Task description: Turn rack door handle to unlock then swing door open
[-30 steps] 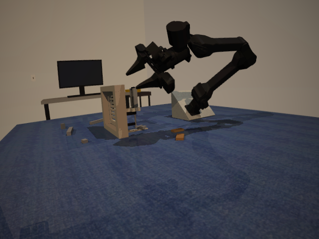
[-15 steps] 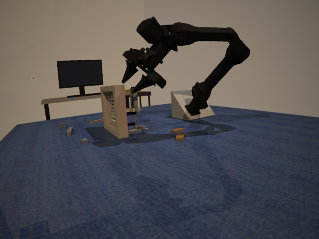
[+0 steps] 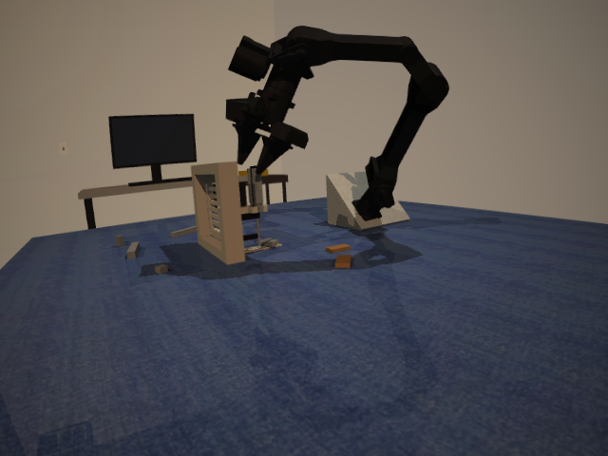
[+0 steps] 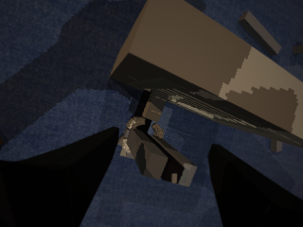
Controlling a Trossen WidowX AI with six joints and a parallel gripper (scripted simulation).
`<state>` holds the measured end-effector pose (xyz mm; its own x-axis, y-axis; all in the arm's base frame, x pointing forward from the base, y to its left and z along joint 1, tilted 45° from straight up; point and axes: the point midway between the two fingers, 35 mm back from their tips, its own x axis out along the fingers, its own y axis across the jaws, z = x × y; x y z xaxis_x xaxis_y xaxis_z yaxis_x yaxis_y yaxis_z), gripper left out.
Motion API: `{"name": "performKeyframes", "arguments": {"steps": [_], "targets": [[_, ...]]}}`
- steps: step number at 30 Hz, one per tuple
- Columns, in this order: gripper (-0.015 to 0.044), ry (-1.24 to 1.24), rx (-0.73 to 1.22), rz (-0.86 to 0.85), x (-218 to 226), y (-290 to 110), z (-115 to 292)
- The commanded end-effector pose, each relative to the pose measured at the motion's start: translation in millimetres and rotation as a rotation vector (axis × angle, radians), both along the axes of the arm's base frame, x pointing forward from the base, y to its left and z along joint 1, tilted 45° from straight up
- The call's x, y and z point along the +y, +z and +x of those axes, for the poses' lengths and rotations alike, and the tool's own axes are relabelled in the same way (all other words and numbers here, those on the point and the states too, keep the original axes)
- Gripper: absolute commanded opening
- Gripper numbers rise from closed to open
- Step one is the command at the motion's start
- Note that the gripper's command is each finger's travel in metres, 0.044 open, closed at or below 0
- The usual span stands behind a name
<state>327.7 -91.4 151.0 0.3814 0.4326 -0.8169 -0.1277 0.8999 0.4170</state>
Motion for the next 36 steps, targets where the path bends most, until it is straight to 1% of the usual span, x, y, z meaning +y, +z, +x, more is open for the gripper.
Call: {"name": "performKeyframes", "arguments": {"steps": [1,14,20,36], "targets": [[0.0286,-0.003,0.052,0.097,-10,-1,-4],[0.0286,-0.055,0.161,0.392,-34,3,-16],[0.0286,-0.054,0.166,0.395,-34,3,-16],[0.0286,-0.020,0.253,0.376,-16,-15,-10]]}}
